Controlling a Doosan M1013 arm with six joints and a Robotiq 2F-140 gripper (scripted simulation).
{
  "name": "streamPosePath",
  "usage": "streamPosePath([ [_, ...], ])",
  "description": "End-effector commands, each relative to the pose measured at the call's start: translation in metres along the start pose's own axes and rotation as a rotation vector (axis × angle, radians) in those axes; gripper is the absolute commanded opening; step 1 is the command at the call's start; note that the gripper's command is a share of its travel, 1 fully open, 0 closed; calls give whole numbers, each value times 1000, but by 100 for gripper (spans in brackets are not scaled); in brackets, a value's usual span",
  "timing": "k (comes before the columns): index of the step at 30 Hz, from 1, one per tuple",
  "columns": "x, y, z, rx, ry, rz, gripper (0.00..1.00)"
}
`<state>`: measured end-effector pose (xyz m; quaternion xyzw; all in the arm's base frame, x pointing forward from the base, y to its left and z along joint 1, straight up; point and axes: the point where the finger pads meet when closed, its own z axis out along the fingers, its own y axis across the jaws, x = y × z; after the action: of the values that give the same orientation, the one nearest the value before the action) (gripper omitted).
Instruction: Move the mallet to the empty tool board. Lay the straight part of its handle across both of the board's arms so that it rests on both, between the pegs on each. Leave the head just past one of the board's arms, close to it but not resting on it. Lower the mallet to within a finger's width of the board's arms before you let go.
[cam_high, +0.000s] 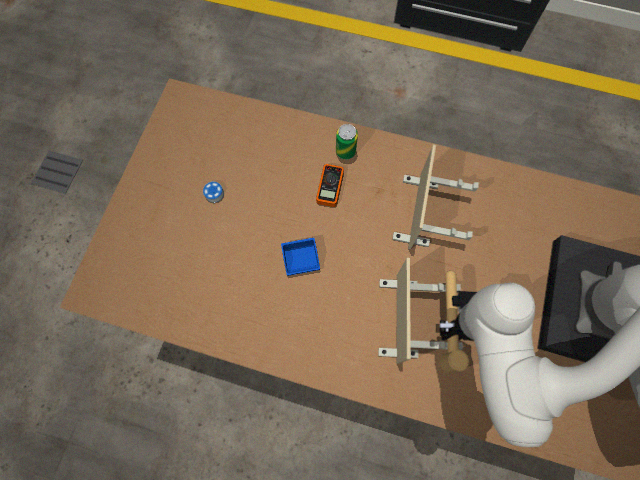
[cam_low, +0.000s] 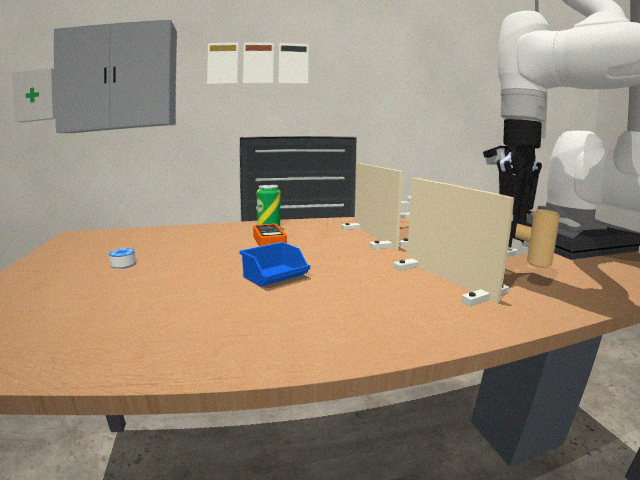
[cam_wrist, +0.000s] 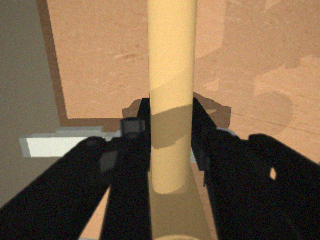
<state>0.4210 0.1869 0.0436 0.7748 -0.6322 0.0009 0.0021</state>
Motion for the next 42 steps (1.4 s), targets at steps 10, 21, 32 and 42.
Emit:
streamPosePath([
  [10, 1, -1, 14, 1, 2, -2, 10],
  [21, 1, -1, 13, 1, 2, -2, 10],
  [32, 1, -1, 13, 1, 2, -2, 100],
  [42, 1, -1, 13, 1, 2, -2, 100],
])
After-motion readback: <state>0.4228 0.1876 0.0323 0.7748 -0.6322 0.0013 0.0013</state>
